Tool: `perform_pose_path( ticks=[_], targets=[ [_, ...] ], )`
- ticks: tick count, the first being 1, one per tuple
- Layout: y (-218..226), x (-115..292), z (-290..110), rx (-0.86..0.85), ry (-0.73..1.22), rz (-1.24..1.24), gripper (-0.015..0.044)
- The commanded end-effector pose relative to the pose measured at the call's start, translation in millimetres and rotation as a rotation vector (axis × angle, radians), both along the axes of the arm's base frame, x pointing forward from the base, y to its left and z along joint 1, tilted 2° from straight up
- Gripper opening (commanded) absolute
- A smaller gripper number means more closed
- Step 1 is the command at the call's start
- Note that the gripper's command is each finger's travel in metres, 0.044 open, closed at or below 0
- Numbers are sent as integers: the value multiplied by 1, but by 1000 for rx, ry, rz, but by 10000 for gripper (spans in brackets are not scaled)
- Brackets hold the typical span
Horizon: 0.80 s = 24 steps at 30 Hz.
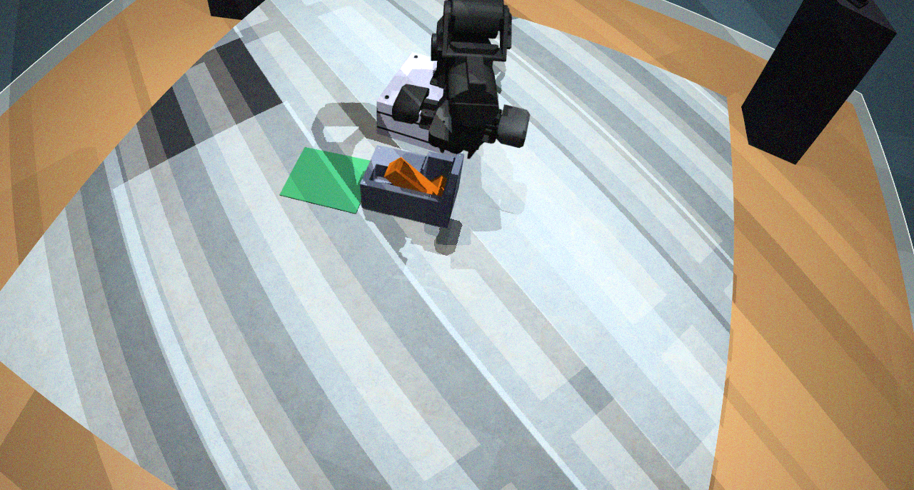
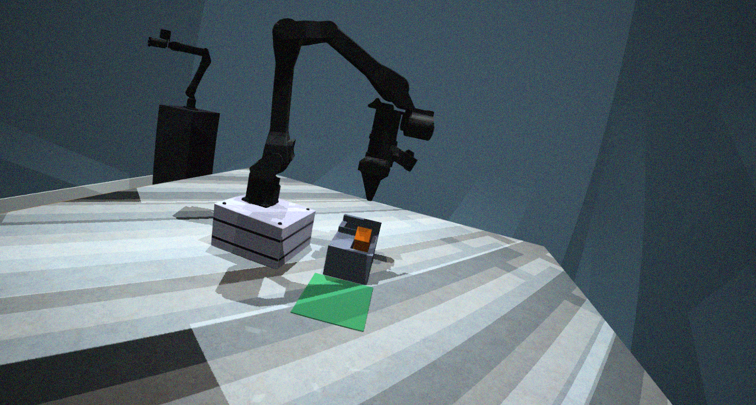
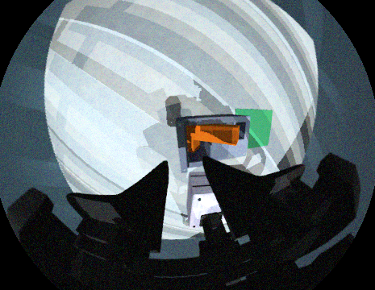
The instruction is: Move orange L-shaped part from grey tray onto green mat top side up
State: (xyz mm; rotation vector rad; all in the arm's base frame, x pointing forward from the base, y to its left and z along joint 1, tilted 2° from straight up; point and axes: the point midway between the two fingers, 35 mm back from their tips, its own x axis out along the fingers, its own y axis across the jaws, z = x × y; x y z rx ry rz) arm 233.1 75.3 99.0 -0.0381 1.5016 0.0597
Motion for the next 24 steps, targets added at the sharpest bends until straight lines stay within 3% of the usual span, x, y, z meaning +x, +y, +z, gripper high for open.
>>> perform_pose_path(
  ticks=[1, 11, 13, 15, 24],
  targets=[
    [0, 1, 0, 1, -3, -1, 180],
    [0, 1, 0, 1, -3, -1, 180],
    [-3, 1, 0, 4, -1, -60, 233],
    [-9, 3, 1, 11, 1, -189, 280],
    [-62, 13, 3, 71, 17, -1256, 280]
  ],
)
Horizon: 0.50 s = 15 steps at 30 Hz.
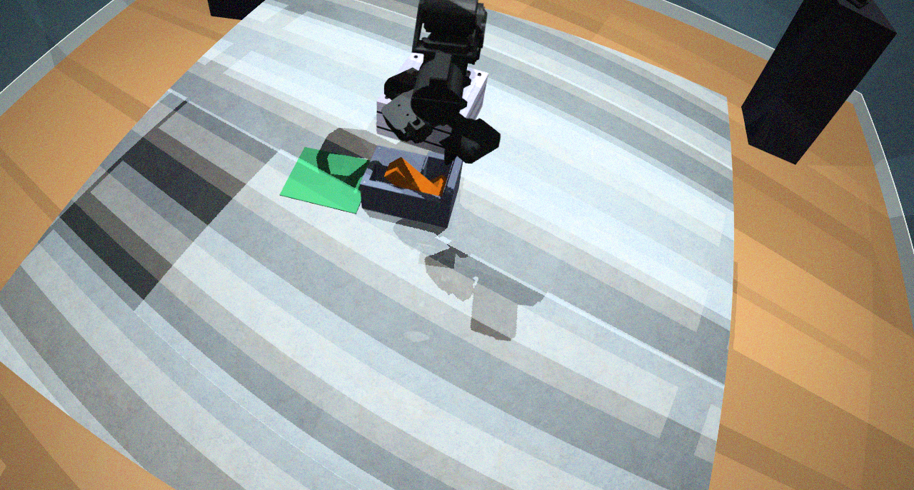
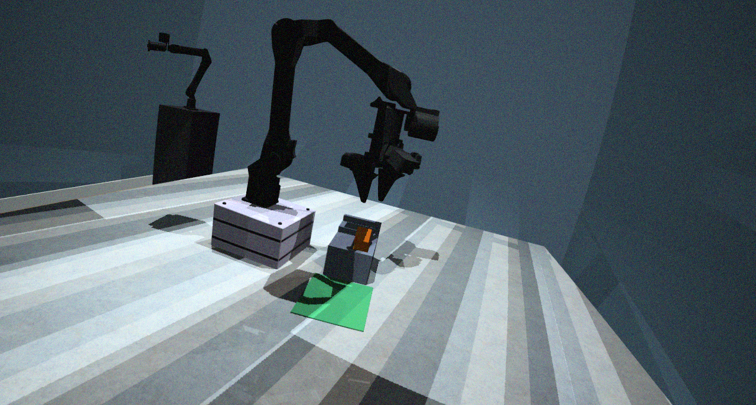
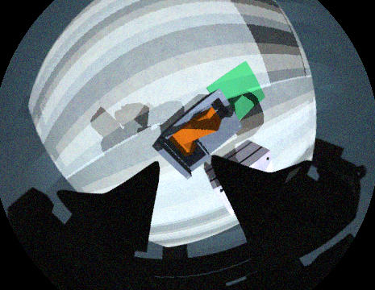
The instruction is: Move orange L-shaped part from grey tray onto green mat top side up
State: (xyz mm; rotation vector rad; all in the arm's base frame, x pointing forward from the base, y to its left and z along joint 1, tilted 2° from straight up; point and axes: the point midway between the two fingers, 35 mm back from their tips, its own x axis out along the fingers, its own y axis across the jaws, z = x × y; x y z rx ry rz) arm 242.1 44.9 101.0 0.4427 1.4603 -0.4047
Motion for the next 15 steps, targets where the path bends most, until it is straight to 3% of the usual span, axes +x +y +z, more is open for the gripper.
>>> perform_pose_path(
  ticks=[1, 4, 15],
  targets=[
    [-38, 4, 2, 48, 13, -773, 280],
    [-48, 4, 2, 59, 14, -956, 280],
    [-48, 4, 2, 59, 14, -956, 280]
  ],
)
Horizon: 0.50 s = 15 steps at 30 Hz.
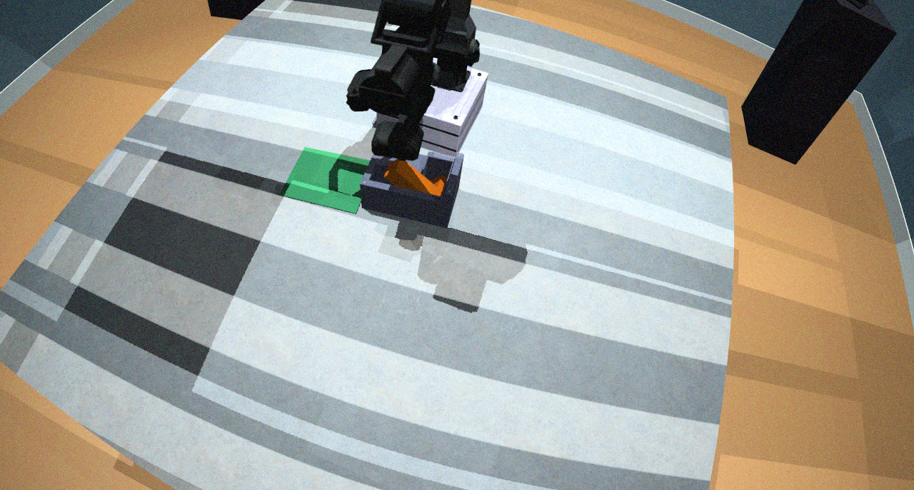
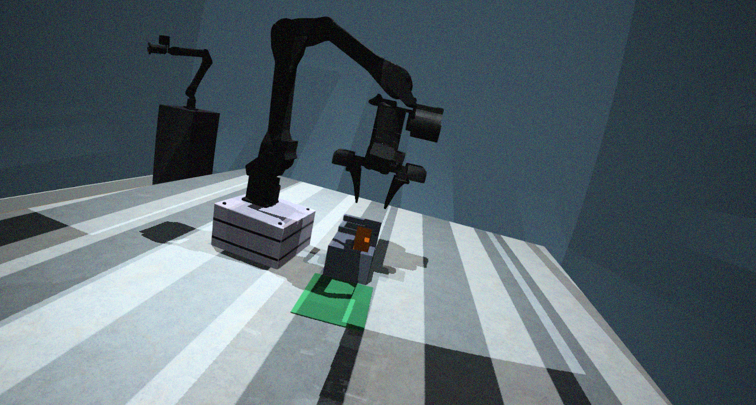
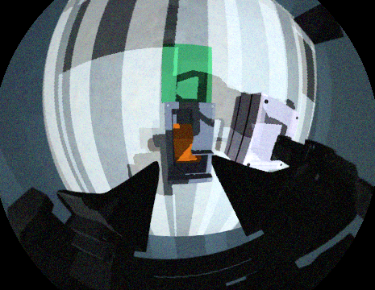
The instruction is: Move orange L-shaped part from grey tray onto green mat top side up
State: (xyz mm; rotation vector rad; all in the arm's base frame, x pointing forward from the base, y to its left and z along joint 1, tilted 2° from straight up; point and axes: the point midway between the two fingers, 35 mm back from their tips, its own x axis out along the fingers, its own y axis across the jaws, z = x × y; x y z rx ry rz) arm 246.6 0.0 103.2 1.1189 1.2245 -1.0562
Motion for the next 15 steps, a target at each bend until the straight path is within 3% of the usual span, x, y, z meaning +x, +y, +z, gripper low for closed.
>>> perform_pose_path(
  ticks=[1, 15],
  targets=[
    [-3, 0, -1, 11, 3, -85, 280],
    [-3, 2, -35, 11, 4, -85, 280]
  ],
)
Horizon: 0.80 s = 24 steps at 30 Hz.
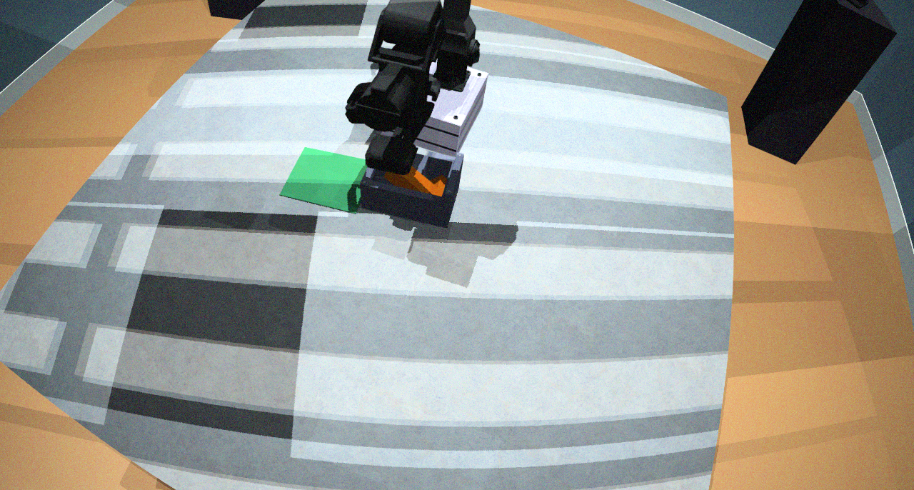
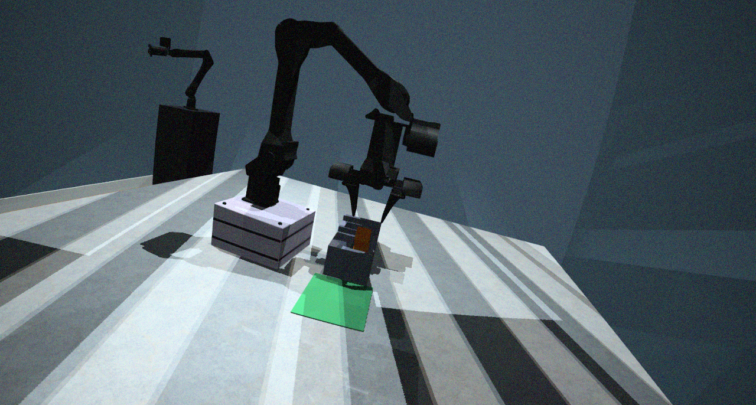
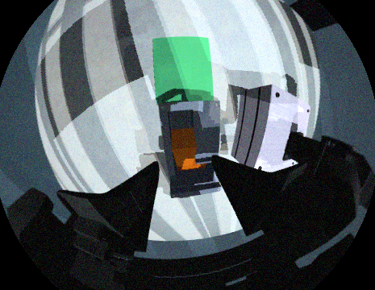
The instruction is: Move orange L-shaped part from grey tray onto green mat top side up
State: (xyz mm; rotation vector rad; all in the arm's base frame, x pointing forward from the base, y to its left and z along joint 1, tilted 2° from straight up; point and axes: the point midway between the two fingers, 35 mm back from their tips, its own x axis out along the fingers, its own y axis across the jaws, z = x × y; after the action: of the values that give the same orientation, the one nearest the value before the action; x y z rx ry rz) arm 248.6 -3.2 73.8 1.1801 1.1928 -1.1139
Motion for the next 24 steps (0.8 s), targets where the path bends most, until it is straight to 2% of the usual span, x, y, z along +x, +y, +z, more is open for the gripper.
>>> perform_pose_path(
  ticks=[1, 24],
  targets=[
    [1, 0, -7, 5, 2, -6, 280],
    [1, 2, -44, 5, 3, -6, 280]
  ],
)
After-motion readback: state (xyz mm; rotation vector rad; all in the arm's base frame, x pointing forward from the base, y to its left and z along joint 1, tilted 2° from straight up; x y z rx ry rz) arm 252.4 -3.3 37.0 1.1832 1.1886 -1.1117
